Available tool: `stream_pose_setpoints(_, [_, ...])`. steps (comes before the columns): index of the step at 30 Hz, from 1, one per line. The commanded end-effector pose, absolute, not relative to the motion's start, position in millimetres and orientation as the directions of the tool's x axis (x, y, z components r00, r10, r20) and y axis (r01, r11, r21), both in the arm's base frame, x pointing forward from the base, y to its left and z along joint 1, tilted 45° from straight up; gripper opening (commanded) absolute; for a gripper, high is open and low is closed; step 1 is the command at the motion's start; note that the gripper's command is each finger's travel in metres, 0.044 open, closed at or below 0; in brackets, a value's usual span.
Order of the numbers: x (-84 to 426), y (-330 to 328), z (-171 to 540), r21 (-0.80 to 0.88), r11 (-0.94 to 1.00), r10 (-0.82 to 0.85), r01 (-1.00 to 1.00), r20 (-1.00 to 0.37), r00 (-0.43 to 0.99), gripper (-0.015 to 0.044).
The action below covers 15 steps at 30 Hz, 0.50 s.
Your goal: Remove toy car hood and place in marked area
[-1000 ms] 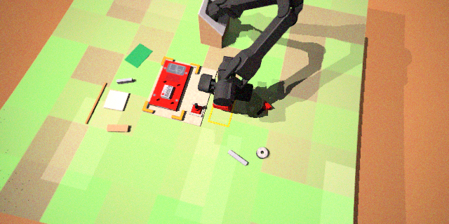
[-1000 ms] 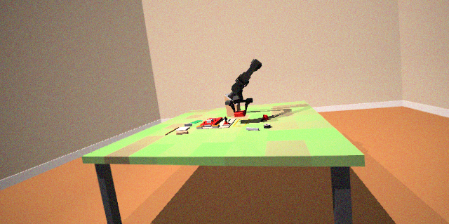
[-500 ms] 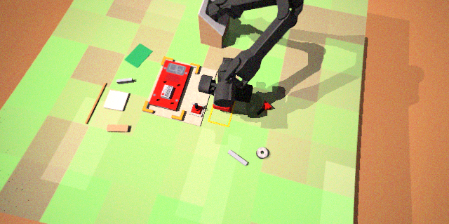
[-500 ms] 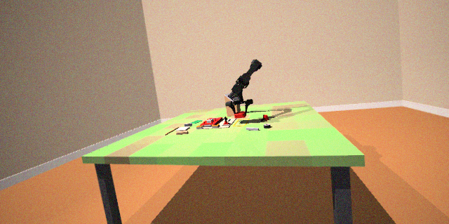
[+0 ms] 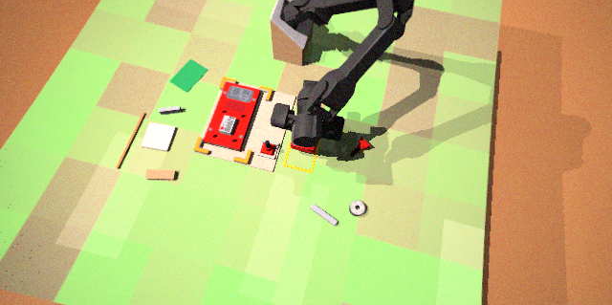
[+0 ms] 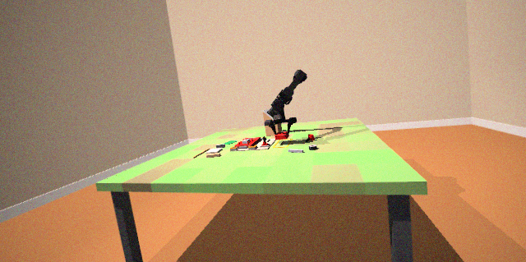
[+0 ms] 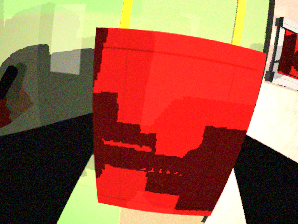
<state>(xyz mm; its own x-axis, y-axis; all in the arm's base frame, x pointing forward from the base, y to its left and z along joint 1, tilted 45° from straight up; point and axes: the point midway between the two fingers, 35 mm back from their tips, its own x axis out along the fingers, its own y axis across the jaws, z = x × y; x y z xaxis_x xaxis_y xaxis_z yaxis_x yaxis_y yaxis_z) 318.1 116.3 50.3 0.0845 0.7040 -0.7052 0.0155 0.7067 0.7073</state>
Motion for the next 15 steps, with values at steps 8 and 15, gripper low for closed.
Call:
stream_pose_setpoints(8, [316.5,120.6,44.5,0.704,0.709,0.701,0.023,-0.709,0.081,0.0000])
stream_pose_setpoints(15, [316.4,123.5,41.9,0.705,0.709,0.702,0.023,-0.708,0.081,0.0000])
